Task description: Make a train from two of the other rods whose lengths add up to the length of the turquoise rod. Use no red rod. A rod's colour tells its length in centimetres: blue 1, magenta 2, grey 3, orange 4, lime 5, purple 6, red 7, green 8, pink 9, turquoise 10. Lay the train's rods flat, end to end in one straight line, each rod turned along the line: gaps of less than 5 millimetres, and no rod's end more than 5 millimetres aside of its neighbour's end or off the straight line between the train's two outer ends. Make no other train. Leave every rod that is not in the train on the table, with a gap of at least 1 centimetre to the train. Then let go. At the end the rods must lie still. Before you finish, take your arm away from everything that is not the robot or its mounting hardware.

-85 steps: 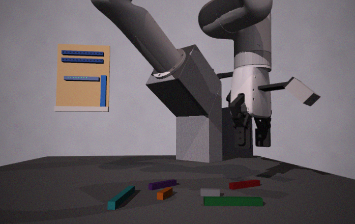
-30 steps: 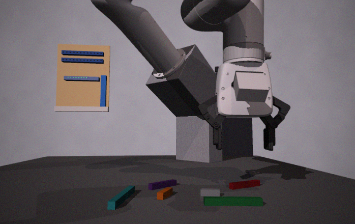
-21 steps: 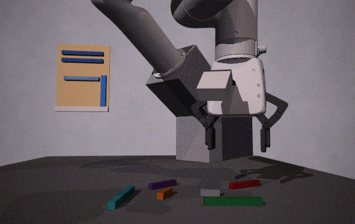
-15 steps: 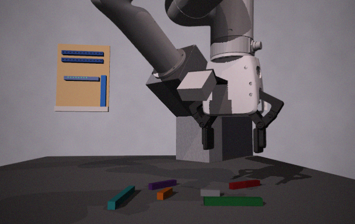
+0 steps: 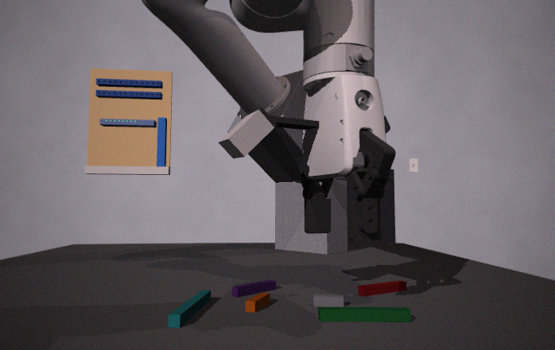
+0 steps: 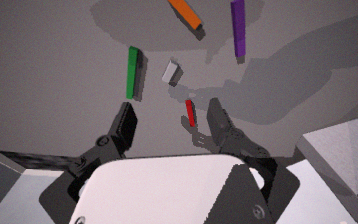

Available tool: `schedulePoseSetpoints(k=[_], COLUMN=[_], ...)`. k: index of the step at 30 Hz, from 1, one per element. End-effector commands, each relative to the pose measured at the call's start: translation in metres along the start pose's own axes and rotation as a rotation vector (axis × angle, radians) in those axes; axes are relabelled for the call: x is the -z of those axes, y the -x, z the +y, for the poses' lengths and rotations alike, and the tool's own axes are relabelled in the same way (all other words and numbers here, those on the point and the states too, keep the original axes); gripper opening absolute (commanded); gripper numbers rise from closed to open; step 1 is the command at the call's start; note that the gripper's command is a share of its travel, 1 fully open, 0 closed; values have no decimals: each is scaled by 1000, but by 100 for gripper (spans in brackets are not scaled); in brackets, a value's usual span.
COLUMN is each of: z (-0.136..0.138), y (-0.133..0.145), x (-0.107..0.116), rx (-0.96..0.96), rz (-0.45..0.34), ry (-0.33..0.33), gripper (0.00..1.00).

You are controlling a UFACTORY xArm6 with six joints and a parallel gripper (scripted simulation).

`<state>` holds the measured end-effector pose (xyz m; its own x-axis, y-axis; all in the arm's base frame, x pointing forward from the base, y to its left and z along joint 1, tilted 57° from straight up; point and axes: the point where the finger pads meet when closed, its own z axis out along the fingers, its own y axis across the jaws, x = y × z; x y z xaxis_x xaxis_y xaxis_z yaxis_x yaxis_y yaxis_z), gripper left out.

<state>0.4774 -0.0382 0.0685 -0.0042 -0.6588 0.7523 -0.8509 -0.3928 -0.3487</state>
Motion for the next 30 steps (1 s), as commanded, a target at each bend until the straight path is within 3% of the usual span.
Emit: schedulePoseSetpoints(k=[1,8,30], z=[-5,-8,-8], y=[-12,-24,-24], x=[1,2,2], rx=[-168,-327,-331], rz=[3,4,4], ry=[-13,-16,-16], gripper=[100,100,100])
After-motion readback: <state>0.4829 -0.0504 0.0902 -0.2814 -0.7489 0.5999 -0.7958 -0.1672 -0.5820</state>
